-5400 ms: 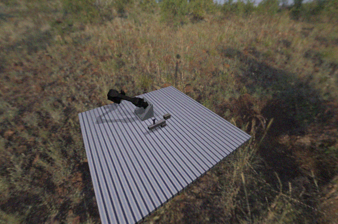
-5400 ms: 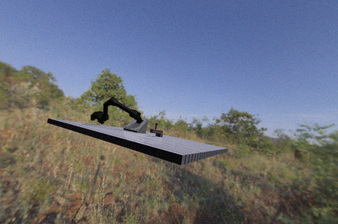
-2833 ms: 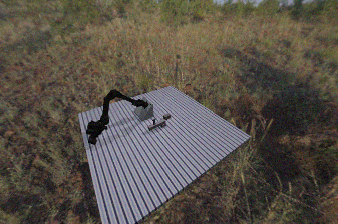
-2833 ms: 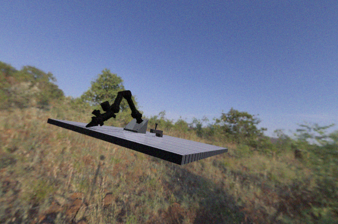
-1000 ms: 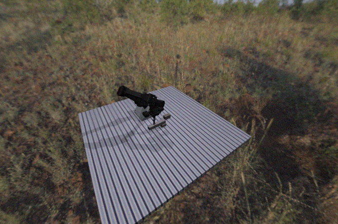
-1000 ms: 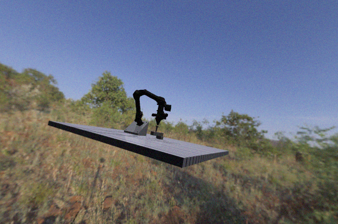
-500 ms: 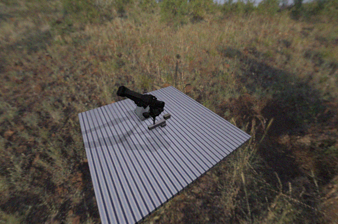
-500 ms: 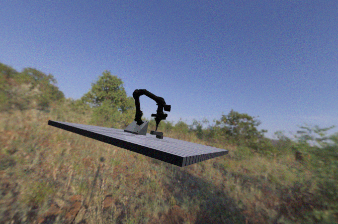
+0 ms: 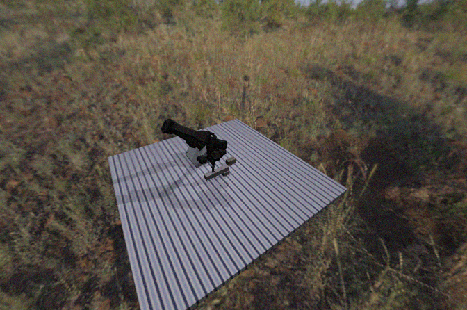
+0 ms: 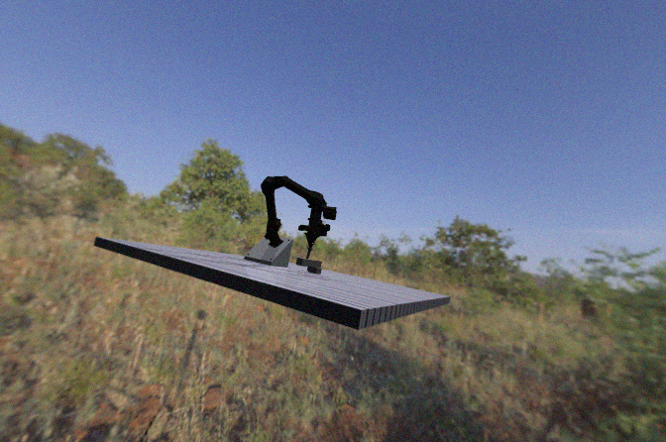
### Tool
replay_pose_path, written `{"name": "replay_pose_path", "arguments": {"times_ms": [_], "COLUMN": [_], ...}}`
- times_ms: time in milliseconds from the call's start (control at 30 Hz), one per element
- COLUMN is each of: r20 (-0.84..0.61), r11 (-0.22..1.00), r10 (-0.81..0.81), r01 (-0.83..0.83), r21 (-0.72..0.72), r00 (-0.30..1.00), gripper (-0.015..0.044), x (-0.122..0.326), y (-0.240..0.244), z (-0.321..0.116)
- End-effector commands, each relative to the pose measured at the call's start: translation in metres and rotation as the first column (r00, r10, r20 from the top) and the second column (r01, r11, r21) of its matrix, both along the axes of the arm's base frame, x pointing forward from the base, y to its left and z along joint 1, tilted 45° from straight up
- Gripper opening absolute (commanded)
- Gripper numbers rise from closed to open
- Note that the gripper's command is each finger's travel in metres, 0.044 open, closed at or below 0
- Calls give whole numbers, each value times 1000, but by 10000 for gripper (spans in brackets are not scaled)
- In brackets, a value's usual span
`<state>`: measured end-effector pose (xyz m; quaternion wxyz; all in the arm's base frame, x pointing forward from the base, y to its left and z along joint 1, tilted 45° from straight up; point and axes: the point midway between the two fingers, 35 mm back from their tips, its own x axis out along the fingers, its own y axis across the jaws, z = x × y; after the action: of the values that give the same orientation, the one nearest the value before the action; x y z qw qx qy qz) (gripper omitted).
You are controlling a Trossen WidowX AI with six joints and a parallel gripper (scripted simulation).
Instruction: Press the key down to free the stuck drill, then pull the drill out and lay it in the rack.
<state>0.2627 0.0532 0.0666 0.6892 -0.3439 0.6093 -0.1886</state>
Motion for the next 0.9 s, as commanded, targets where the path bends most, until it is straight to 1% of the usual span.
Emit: {"name": "replay_pose_path", "arguments": {"times_ms": [0, 867], "r20": [-11, -11], "r11": [1000, 1000], "r10": [-15, -15], "r01": [15, 15], "r21": [-11, -11], "r00": [1000, 1000], "gripper": [0, 0], "x": [-2, -5], "y": [-7, -15], "z": [-6, -11]}}
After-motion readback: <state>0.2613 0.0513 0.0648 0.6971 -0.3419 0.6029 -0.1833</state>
